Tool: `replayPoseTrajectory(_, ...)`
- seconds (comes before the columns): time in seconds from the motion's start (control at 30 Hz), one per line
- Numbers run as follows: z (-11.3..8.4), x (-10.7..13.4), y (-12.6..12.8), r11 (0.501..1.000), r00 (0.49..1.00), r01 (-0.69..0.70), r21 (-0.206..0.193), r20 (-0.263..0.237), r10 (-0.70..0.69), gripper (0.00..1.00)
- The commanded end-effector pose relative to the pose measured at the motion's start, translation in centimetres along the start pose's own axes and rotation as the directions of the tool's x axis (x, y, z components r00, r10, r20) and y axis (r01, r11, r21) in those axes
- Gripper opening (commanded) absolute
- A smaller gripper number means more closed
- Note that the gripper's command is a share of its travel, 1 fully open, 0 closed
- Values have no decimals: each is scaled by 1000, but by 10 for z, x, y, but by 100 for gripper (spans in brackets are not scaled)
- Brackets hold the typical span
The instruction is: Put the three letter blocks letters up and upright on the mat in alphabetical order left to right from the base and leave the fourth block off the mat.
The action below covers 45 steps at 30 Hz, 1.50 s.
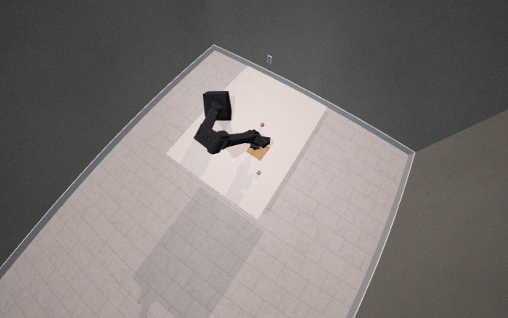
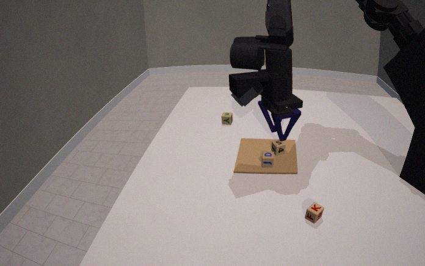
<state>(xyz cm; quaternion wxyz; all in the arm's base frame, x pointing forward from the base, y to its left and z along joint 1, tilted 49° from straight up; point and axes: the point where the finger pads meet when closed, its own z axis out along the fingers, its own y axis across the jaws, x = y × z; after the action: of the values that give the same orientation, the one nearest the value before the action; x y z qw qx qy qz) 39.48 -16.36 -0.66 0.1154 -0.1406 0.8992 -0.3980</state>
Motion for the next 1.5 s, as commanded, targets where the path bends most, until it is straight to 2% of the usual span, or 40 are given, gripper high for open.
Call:
replayPoseTrajectory(0.0, 6, 1, 0, 1000, 1000, 12, -2, -1, -12, 44)
replayPoseTrajectory(1.47, 15, -1, -1, 1000, 1000, 10, 0, 0, -10, 44)
